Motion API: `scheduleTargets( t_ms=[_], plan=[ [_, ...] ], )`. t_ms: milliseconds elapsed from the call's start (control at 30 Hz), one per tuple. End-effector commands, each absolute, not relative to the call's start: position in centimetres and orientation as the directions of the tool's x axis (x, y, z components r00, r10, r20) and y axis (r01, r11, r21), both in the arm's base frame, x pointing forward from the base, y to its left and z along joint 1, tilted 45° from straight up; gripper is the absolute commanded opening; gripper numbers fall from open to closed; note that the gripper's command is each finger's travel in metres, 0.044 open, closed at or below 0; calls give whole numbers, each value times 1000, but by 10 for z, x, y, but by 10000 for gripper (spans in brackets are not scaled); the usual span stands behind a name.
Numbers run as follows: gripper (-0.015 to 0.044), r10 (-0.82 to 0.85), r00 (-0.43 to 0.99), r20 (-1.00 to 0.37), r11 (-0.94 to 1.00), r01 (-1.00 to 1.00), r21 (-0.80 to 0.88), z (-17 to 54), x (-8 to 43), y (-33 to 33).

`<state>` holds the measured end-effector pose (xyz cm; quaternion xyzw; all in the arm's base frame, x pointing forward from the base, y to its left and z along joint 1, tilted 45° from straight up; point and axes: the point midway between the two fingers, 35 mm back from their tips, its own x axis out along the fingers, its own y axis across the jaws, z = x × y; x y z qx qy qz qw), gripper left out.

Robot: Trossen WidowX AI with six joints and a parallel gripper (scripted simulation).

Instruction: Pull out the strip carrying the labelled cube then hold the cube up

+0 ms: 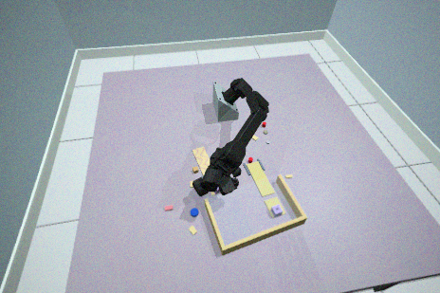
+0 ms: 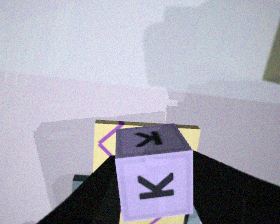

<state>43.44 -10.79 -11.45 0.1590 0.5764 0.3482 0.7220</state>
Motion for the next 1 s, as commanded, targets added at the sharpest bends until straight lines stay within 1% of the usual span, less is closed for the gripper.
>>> scheduleTargets(
  t_ms=[0, 33, 167, 200, 833, 967],
  plan=[
    [118, 686, 93, -722, 707, -320, 631, -114, 434, -108],
    [111, 686, 93, -722, 707, -320, 631, -114, 434, -108],
    [6, 688, 88, -721, 705, -316, 635, -114, 431, -108],
    [0, 689, 83, -720, 704, -311, 639, -114, 428, -109],
    [0, 688, 89, -720, 705, -316, 635, -76, 376, -119],
    [0, 688, 88, -720, 705, -317, 634, -75, 372, -119]
  ],
)
